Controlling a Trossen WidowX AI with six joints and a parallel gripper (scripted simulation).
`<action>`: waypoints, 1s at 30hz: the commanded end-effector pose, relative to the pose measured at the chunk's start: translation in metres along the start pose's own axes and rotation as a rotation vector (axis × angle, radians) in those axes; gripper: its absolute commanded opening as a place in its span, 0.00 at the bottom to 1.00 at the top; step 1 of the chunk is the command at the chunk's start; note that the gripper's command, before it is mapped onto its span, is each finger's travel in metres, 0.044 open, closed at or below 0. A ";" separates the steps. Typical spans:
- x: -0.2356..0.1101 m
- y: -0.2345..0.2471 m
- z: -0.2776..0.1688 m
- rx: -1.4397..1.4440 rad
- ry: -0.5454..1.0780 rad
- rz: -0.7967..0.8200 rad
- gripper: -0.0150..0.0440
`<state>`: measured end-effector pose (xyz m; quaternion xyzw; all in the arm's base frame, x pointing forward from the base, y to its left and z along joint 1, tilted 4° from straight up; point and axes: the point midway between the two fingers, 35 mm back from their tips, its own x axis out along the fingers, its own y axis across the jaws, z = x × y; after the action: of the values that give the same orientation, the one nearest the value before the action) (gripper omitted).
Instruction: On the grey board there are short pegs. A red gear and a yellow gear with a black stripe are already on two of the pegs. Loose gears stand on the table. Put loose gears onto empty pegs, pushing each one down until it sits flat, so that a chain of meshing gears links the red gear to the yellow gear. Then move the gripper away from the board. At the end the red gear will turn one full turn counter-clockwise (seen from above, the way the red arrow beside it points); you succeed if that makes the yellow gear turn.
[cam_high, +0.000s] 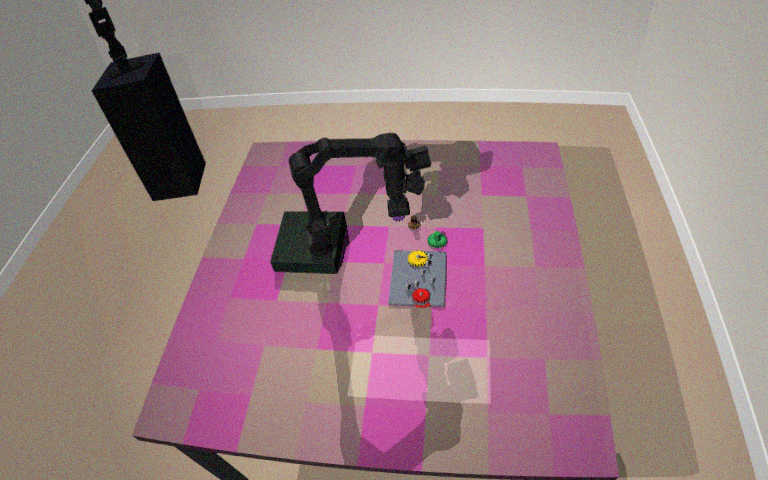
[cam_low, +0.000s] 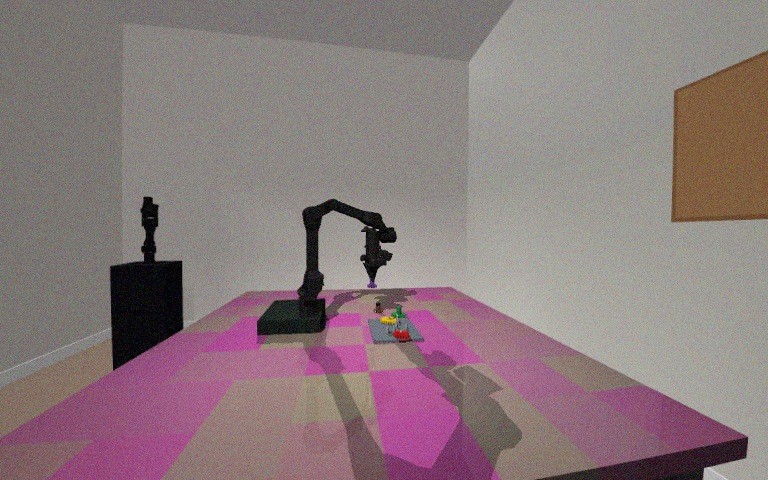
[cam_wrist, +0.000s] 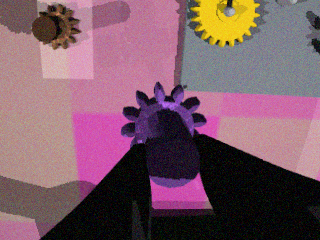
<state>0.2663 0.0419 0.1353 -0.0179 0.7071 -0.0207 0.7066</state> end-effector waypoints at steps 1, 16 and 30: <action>0.004 -0.009 0.005 0.000 -0.001 -0.005 0.25; 0.016 -0.038 0.019 0.003 -0.004 -0.008 0.25; 0.028 -0.068 0.028 0.002 -0.005 -0.011 0.25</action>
<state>0.2925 -0.0198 0.1150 -0.0181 0.7033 -0.0244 0.7102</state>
